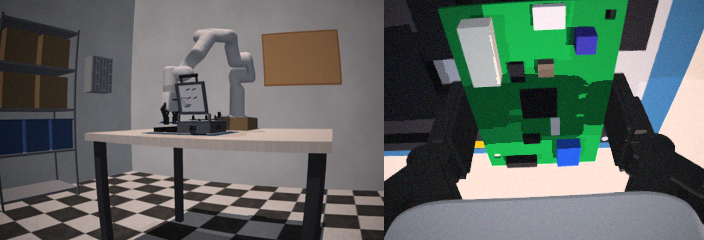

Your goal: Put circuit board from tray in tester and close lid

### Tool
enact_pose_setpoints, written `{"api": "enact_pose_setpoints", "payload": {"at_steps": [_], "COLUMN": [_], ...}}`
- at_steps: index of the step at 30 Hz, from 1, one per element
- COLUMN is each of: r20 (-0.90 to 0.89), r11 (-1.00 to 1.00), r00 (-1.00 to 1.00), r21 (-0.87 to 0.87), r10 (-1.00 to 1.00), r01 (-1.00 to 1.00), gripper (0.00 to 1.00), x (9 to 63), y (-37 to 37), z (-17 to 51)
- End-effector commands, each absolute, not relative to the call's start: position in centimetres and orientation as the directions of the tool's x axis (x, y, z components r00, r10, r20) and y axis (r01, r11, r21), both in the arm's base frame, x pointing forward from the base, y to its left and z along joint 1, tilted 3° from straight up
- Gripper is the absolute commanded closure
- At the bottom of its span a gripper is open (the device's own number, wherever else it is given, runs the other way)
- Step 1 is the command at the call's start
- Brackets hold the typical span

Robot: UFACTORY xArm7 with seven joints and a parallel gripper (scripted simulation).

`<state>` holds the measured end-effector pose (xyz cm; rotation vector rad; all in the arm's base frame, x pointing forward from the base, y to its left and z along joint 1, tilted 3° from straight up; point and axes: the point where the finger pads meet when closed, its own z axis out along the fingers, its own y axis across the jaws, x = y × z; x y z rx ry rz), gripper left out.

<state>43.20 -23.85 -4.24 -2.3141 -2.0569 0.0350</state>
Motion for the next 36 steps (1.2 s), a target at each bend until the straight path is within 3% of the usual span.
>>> {"api": "enact_pose_setpoints", "payload": {"at_steps": [1, 36], "r20": [0.012, 0.012], "r11": [-0.117, -0.117], "r00": [0.118, 0.118], "r21": [-0.044, -0.044], "r10": [0.993, 0.993], "r01": [0.992, 0.992], "gripper": [0.21, 0.21], "x": [43.4, 43.7], "y": [-23.9, -24.1], "z": [-3.6, 2.7]}}
